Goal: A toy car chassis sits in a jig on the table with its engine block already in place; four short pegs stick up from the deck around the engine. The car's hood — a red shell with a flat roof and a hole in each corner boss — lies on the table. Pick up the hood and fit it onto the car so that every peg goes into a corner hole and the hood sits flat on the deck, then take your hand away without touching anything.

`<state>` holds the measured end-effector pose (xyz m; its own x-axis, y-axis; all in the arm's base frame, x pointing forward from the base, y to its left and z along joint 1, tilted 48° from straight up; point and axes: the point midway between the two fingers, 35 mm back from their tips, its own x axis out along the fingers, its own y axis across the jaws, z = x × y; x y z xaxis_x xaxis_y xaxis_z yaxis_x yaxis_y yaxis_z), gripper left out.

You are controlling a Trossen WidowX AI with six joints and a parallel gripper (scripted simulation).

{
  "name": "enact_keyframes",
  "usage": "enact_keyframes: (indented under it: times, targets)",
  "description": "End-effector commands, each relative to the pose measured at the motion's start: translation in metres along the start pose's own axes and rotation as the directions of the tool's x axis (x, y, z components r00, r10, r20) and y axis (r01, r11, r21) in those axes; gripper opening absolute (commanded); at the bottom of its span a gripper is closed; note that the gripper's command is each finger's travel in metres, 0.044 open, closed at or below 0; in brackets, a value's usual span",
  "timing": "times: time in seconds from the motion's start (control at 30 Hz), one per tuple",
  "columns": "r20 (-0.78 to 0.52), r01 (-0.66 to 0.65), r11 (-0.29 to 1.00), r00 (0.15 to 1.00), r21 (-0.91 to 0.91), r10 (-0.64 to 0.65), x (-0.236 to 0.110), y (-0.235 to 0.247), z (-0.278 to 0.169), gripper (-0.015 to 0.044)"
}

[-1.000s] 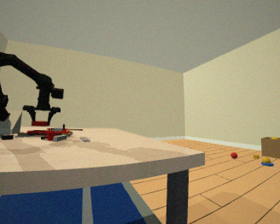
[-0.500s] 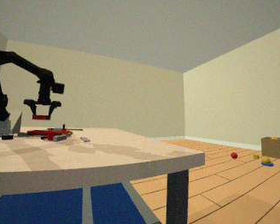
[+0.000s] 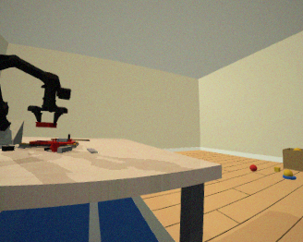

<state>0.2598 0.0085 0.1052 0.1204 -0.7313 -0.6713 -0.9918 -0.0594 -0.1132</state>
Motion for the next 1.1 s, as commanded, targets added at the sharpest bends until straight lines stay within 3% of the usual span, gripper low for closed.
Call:
enact_keyframes:
  times: [0.0, 0.5, 1.07]
  targets:
    - [-0.004, -0.003, 0.997, 1.000, 0.081, 0.004, 0.000, -0.005, 0.000, 0.0000]
    - [-0.005, -0.001, 0.892, 1.000, 0.452, 0.003, -0.002, -0.029, 0.002, 0.0000]
    - [-0.007, 0.003, 0.621, 1.000, 0.783, 0.003, -0.002, -0.053, 0.005, 0.0000]
